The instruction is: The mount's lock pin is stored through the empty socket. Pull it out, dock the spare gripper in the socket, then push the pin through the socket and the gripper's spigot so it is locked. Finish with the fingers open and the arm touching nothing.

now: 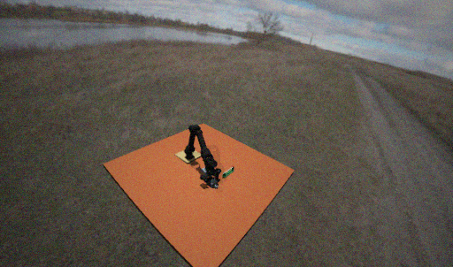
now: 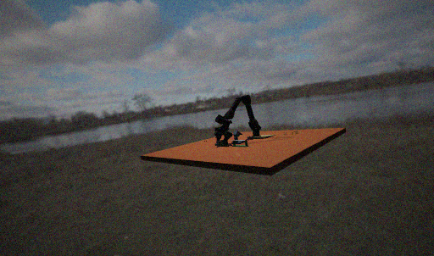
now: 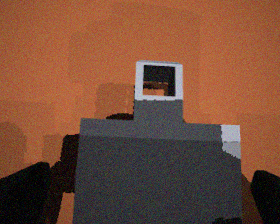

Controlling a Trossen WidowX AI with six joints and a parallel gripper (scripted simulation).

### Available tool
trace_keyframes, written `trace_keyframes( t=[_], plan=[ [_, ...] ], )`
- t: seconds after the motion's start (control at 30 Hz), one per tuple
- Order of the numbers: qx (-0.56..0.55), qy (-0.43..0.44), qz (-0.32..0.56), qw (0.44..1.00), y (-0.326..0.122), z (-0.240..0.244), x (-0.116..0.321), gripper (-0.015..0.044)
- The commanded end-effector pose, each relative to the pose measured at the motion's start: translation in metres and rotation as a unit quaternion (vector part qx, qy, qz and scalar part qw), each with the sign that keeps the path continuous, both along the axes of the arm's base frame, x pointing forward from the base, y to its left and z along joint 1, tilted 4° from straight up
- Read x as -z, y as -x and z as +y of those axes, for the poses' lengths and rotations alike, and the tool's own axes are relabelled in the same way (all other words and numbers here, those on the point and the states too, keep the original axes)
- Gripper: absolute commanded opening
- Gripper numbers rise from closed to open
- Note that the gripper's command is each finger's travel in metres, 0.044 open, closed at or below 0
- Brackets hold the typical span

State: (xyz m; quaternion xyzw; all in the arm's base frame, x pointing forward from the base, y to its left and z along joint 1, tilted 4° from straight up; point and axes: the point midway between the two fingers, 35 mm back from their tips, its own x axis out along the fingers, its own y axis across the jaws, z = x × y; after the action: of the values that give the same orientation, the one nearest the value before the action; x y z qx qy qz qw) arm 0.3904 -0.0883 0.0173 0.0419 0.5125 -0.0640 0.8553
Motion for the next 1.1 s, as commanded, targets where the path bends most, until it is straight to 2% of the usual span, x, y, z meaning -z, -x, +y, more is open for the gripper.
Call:
trace_keyframes(
  t=[0.0, 0.4, 0.63, 0.9, 1.07],
  plan=[
    [-0.001, 0.001, 0.007, 1.000, 0.0028, 0.0004, 0.0120, 0.0440],
    [-0.001, 0.001, 0.007, 1.000, 0.0033, 0.0006, 0.0158, 0.0440],
    [-0.001, 0.001, 0.007, 1.000, 0.0033, 0.0006, 0.0158, 0.0256],
    [-0.001, 0.001, 0.007, 1.000, 0.0032, 0.0009, 0.0158, 0.0203],
    [-0.001, 0.001, 0.007, 1.000, 0.0013, 0.0005, 0.0085, 0.0072]
  ],
)
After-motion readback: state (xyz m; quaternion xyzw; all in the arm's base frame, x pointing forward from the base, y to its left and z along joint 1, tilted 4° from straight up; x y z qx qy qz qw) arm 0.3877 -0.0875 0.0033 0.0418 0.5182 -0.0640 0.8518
